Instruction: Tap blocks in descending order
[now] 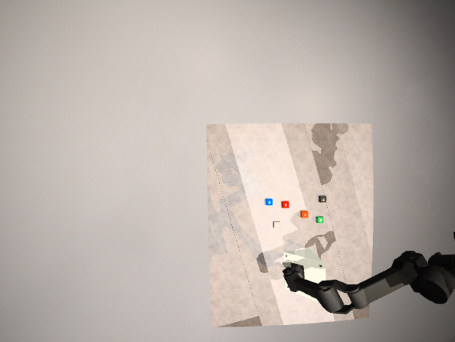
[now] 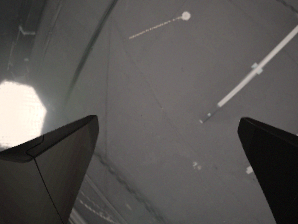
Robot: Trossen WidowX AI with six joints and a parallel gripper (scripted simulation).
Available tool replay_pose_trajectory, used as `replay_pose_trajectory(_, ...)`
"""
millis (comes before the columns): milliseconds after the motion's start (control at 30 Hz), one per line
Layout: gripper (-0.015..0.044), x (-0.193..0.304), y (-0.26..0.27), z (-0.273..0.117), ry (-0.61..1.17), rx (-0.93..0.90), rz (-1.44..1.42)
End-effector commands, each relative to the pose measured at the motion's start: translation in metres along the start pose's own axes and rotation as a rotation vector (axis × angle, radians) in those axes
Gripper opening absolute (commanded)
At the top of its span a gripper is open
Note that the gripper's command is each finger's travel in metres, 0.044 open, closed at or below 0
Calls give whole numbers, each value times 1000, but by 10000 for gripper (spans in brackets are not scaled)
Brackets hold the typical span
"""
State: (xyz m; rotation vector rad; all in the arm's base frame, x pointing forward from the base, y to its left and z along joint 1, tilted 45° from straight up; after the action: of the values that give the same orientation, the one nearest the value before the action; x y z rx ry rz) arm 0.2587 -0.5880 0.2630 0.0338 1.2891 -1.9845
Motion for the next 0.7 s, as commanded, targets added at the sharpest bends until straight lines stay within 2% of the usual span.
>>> replay_pose_trajectory(0,400,1,4,0,5,-17,1)
replay_pose_trajectory(167,400,12,91,-31,123,-454,38)
replay_pose_trajectory(333,400,16,136,-68,197,-719,70)
replay_pose_trajectory(667,400,12,199,-179,371,-1272,157)
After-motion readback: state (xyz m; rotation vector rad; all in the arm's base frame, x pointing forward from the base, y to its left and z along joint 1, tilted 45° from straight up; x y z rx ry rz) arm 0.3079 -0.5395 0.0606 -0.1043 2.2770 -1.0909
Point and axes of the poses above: the point midway between the two fingers, 35 mm back from their tips, its own z axis out along the fingers, its own y axis across the jaws, x = y × z, the point moved 2 cm from there along -z, back along the fingers, and after that the axes turned 3 degrees about -z, right-handed, at the moved point
